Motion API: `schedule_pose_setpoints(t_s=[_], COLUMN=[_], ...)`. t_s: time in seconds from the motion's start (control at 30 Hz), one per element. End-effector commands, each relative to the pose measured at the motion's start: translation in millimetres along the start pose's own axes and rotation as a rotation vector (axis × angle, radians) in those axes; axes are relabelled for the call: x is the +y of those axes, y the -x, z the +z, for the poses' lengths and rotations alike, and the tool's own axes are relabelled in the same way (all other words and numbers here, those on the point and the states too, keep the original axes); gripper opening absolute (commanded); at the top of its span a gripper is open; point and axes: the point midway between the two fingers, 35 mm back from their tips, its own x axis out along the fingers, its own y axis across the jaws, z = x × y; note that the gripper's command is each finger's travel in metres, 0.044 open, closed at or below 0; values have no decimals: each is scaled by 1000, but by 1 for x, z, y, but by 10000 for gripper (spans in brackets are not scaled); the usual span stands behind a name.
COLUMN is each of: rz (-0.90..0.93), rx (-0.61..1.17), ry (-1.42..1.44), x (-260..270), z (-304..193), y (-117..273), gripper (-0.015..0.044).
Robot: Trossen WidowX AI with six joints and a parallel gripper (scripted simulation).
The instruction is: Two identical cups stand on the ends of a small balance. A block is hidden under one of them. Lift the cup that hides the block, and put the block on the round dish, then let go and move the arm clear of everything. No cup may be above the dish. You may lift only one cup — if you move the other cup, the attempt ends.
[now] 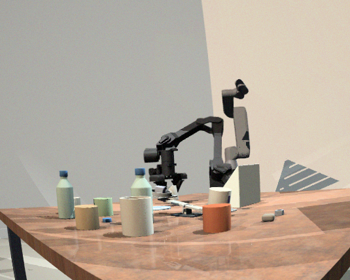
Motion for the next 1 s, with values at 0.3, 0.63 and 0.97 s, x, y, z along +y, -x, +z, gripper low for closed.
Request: schedule_pose_setpoints(t_s=[0.3,0.63,0.97], rz=[6,4,4], rx=[0,-5,-4], ry=[2,-1,-1], x=[1,0,1], z=[0,1,1], y=[-16,-17,-16], gripper=[0,158,420])
